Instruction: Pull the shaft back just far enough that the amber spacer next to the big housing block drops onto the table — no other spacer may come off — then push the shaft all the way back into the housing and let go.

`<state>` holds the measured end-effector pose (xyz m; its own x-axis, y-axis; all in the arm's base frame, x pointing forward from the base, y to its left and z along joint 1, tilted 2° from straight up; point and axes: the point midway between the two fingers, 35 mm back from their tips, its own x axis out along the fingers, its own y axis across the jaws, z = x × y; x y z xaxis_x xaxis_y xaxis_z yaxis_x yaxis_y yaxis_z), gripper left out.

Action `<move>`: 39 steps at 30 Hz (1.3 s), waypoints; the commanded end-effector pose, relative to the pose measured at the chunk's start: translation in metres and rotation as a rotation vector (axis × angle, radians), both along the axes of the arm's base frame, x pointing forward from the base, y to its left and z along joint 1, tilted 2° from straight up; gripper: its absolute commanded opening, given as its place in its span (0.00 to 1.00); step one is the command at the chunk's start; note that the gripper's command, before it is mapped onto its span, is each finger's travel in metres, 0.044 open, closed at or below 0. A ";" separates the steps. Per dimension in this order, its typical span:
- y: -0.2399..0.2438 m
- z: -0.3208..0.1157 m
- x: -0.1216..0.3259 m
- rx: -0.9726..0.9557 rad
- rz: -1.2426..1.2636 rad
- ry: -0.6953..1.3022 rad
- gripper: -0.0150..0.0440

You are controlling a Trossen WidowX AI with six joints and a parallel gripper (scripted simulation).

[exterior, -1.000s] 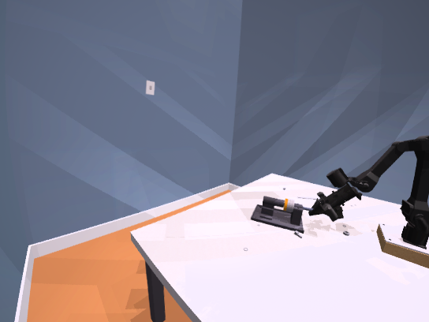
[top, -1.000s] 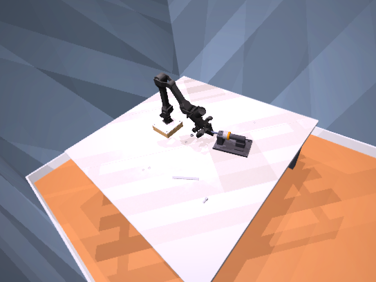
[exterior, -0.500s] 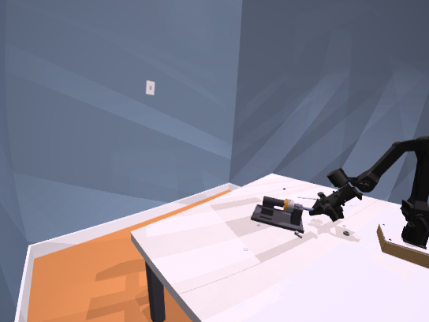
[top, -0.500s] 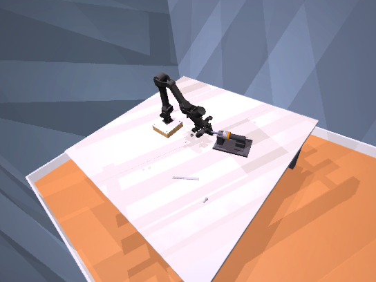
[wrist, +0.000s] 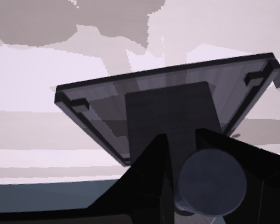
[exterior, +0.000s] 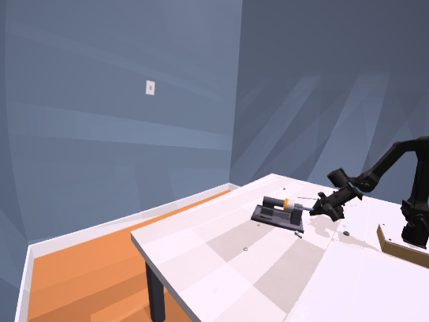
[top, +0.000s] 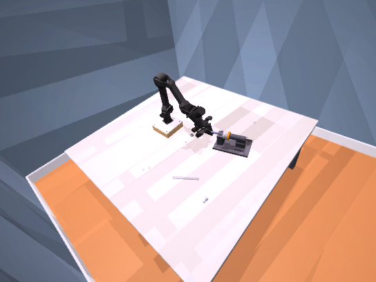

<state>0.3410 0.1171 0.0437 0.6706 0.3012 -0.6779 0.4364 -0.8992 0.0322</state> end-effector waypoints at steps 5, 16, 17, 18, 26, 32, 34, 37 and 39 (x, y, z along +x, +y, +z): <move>-0.001 -0.001 -0.001 -0.002 0.002 0.001 0.25; -0.001 -0.001 -0.002 -0.002 0.002 0.001 0.25; -0.001 -0.001 -0.003 -0.002 0.002 0.001 0.25; -0.001 -0.001 -0.003 -0.002 0.002 0.001 0.25; -0.002 -0.001 -0.003 -0.002 0.002 0.001 0.25; -0.002 -0.001 -0.004 -0.002 0.002 0.001 0.25; -0.002 -0.001 -0.004 -0.002 0.002 0.001 0.25; -0.002 -0.001 -0.005 -0.002 0.002 0.001 0.25; -0.002 -0.001 -0.005 -0.002 0.002 0.001 0.25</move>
<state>0.3372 0.1151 0.0435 0.6708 0.3006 -0.6780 0.4359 -0.8994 0.0325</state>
